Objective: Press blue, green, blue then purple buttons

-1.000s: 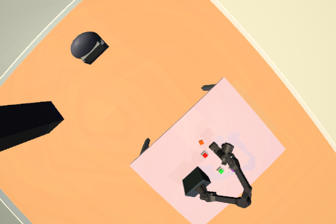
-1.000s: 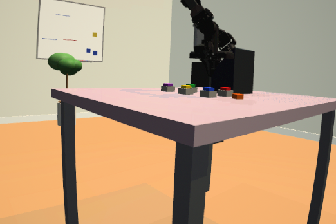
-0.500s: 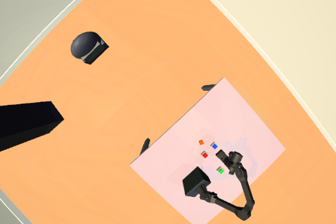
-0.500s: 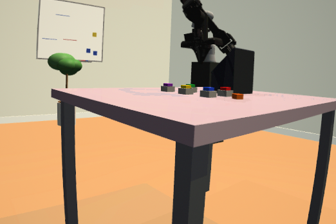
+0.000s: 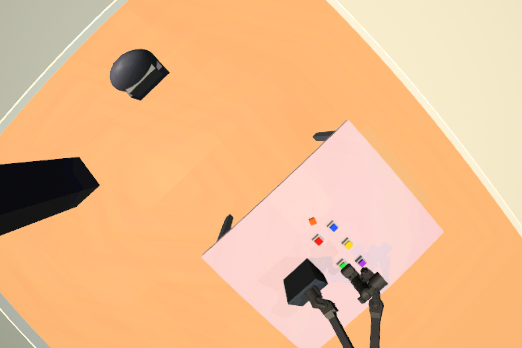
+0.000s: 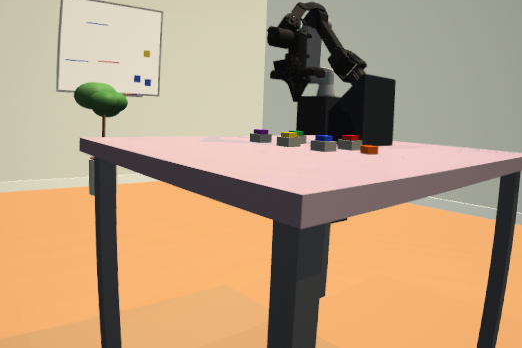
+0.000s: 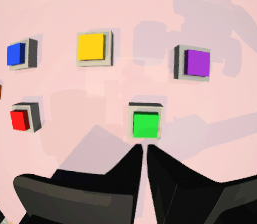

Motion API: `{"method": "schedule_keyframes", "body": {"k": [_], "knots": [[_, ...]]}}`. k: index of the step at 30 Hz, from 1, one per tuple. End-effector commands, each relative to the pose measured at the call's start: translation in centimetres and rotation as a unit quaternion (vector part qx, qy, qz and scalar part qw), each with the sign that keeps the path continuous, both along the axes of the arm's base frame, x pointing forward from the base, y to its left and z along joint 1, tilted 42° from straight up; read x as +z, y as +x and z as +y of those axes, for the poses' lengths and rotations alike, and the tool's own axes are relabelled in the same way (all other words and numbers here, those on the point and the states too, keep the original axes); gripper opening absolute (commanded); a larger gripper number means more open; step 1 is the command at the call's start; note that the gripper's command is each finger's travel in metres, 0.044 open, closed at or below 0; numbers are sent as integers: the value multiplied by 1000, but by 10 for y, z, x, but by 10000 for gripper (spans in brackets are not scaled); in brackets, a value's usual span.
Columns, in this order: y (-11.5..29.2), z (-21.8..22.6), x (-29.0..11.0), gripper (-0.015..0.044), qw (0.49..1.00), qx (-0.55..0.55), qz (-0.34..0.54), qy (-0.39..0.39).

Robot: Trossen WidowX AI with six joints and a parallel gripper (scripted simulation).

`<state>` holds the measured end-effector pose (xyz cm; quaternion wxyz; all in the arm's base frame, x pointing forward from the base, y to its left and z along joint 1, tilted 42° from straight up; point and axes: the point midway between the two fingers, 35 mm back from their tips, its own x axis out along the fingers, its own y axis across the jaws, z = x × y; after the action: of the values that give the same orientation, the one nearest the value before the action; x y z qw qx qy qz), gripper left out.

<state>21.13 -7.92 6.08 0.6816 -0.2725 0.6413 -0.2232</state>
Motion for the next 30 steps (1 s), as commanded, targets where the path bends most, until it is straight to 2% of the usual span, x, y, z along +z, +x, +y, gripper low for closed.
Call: {"method": "schedule_keyframes", "body": {"k": [1,5,11,30], "knots": [[-15,-10,5,20,1000,4,4,-6],[-15,-11,3,20,1000,4,4,-6],[-10,-50,-40,20,1000,4,4,-7],[-9,-63,-55,20,1000,4,4,-7]]}}
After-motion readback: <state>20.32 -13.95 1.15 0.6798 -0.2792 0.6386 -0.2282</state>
